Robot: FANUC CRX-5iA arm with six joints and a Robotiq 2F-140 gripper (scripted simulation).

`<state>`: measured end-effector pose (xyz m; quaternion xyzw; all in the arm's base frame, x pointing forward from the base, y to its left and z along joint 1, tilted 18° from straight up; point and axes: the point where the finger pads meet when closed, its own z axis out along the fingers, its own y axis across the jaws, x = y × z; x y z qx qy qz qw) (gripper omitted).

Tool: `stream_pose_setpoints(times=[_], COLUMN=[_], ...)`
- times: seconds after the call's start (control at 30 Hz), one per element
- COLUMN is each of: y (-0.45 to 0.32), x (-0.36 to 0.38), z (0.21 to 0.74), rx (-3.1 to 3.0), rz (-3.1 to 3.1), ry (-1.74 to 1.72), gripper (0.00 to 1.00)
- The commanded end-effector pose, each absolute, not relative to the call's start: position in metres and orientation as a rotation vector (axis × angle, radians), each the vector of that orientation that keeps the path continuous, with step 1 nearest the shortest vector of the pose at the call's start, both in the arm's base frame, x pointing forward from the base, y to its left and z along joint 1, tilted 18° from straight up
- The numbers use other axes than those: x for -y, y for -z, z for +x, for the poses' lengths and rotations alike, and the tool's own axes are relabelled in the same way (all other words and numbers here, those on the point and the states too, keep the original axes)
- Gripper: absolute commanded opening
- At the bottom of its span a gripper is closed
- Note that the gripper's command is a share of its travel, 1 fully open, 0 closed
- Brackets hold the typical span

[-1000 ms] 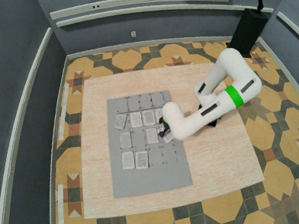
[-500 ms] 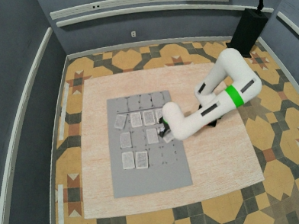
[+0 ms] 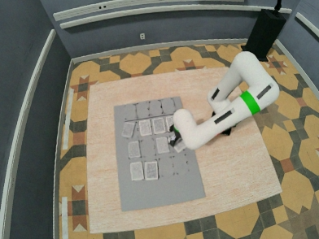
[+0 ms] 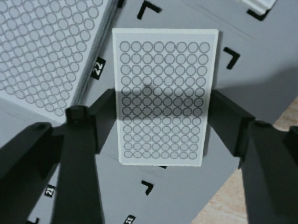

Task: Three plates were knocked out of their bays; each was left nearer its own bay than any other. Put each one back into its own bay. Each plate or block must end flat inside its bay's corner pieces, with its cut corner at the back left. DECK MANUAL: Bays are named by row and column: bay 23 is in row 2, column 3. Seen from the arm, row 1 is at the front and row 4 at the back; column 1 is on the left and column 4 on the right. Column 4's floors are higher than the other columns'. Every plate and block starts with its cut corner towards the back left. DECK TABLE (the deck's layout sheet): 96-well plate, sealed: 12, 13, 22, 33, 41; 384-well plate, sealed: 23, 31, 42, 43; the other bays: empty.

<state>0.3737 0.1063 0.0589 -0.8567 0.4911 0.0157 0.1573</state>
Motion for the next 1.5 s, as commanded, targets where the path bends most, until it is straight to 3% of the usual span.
stream_pose_setpoints(times=[0.0, 1.3, 1.33, 1.47], y=[-0.0595, -0.0595, -0.0595, -0.0595], x=[-0.1062, -0.1062, -0.1062, -0.1062], z=[0.3742, 0.3742, 0.3742, 0.3742], rx=[-1.405, -1.405, -1.405, -1.405], rz=[-2.451, -2.451, -2.451, -2.451], ry=[-0.043, -0.043, -0.043, -0.043], gripper=[0.6, 0.57, 0.1, 0.1])
